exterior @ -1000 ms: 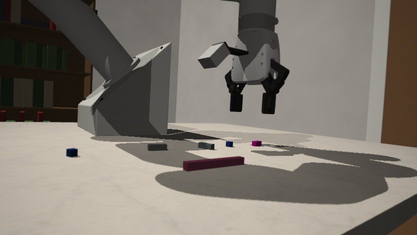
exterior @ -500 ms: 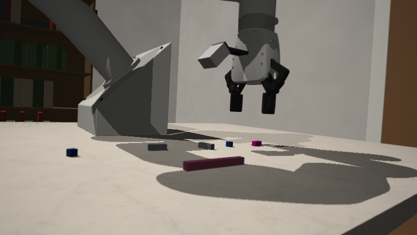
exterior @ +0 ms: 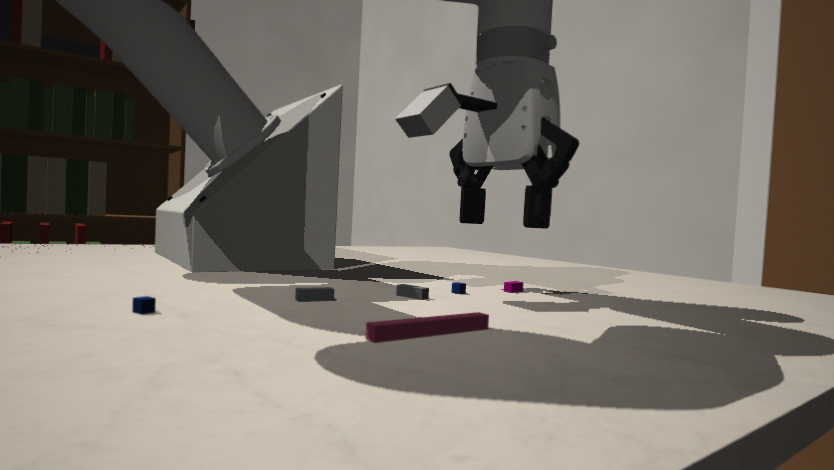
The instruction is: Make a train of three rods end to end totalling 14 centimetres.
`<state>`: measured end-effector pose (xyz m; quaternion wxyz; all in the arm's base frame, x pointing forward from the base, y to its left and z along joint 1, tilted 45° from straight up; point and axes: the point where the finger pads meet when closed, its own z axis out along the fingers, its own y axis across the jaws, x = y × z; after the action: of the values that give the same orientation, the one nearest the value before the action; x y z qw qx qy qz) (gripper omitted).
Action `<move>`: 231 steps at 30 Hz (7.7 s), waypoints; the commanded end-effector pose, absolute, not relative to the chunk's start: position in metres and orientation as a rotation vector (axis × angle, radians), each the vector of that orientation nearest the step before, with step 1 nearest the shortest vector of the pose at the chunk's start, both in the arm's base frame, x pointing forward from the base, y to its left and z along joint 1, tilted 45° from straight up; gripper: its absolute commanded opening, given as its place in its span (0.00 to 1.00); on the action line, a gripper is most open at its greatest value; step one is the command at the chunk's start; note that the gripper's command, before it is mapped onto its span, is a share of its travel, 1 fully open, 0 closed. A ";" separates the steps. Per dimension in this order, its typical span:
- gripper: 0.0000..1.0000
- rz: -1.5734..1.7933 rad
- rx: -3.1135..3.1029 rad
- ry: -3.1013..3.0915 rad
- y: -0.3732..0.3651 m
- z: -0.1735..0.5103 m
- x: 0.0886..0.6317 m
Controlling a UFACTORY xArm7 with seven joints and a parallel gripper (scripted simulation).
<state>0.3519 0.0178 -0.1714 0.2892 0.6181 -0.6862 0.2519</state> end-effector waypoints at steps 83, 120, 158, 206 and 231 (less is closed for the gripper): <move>1.00 1.179 -0.147 -2.855 -0.133 -0.031 0.458; 1.00 1.179 -0.147 -2.855 -0.133 -0.031 0.458; 1.00 1.179 -0.147 -2.855 -0.133 -0.031 0.458; 0.36 1.158 0.003 -2.824 0.034 -0.174 0.360; 0.36 1.158 0.003 -2.824 0.034 -0.174 0.360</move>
<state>0.3591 0.0319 -0.1746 0.0465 0.0001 -0.9236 0.3805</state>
